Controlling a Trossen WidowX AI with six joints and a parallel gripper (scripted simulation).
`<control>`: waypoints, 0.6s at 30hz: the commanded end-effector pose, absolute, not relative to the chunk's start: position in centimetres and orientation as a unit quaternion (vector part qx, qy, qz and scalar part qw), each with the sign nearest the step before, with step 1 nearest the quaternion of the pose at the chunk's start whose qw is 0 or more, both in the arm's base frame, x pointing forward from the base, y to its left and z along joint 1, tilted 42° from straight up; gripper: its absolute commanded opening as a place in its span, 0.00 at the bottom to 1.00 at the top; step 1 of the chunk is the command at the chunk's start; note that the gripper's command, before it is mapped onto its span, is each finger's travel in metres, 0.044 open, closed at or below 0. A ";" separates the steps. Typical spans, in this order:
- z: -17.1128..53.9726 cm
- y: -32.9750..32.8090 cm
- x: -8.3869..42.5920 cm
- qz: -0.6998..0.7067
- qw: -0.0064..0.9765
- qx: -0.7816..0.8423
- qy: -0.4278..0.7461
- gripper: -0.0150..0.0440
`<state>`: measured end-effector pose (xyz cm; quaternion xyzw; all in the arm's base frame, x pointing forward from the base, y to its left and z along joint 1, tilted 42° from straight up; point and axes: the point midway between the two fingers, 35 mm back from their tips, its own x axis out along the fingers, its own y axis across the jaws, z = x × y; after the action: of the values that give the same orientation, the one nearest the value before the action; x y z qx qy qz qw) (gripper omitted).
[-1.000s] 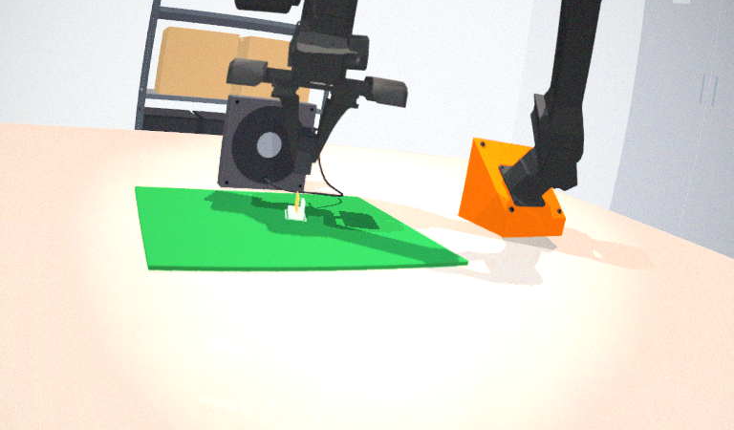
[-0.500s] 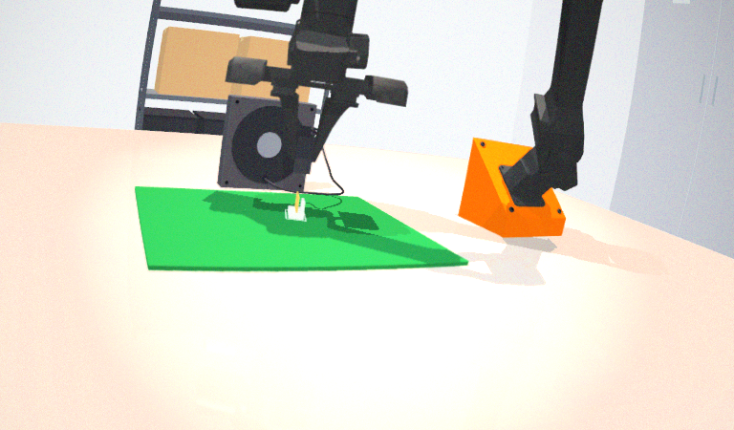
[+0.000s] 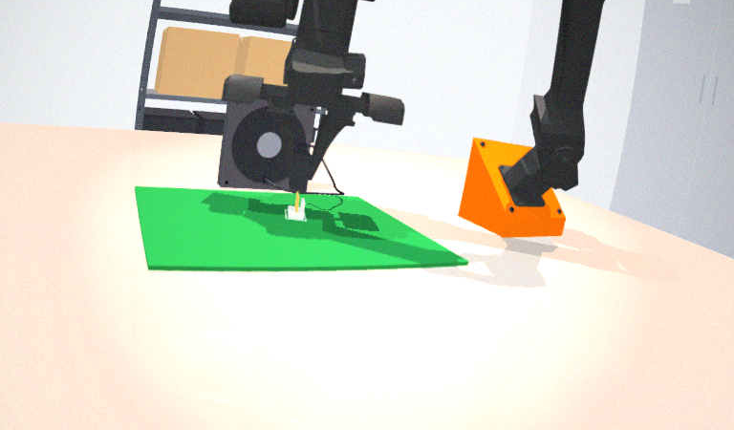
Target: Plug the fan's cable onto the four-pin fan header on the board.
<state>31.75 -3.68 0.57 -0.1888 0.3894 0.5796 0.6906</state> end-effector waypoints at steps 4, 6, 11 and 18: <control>0.4 -3.4 31.5 0.580 0.691 -0.183 0.391 0.25; 0.4 -3.4 31.5 0.580 0.691 -0.183 0.392 0.25; 0.4 -3.5 31.4 0.579 0.691 -0.182 0.392 0.25; 0.3 -3.5 31.5 0.579 0.691 -0.183 0.392 0.25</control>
<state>31.50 -3.54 0.40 -0.1864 0.3907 0.5799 0.6902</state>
